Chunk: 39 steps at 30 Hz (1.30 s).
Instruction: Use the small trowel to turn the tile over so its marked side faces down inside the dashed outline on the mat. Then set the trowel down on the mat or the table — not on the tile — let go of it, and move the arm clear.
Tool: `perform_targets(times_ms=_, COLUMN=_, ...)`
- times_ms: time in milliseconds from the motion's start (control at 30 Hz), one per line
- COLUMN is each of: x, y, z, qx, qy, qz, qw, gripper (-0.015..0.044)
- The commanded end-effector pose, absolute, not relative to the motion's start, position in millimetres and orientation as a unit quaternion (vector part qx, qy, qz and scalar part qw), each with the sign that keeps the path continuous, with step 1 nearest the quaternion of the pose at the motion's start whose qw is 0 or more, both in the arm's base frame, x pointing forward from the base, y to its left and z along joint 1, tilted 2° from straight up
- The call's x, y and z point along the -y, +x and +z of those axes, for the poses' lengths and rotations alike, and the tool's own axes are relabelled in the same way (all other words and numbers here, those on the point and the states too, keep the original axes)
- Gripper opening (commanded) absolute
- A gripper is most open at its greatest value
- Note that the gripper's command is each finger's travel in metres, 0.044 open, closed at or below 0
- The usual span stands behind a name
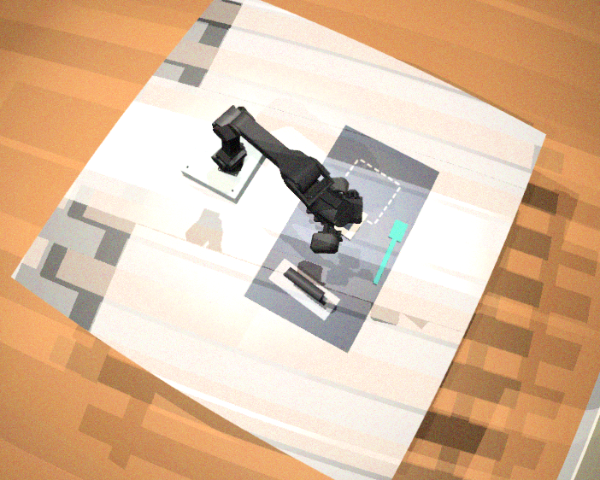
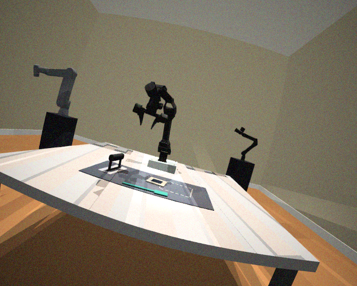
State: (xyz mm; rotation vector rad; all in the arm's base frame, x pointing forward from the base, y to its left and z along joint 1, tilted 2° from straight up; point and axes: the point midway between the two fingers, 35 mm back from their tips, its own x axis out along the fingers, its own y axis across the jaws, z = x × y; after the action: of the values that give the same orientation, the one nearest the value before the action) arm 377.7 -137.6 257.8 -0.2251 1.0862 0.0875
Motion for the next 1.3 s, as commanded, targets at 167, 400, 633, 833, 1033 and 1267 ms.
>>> perform_targets(times_ms=167, x=195, y=371, z=194, qx=-0.602, qy=-0.029, qz=-0.028, qw=0.797, gripper=0.027)
perform_targets(times_ms=400, x=230, y=361, z=148, qx=-0.653, qy=0.031, qz=-0.075, qw=0.753, gripper=0.027)
perform_targets(times_ms=633, x=259, y=347, z=105, qx=-0.693, qy=0.083, qz=-0.116, qw=0.707, gripper=0.027)
perform_targets(times_ms=833, x=260, y=347, z=101, qx=-0.693, qy=0.083, qz=-0.116, qw=0.707, gripper=0.027)
perform_targets(times_ms=1033, x=261, y=348, z=91, qx=-0.693, qy=0.083, qz=-0.116, qw=0.707, gripper=0.027)
perform_targets(times_ms=1267, x=261, y=348, z=79, qx=-0.693, qy=0.083, qz=-0.116, qw=0.707, gripper=0.027)
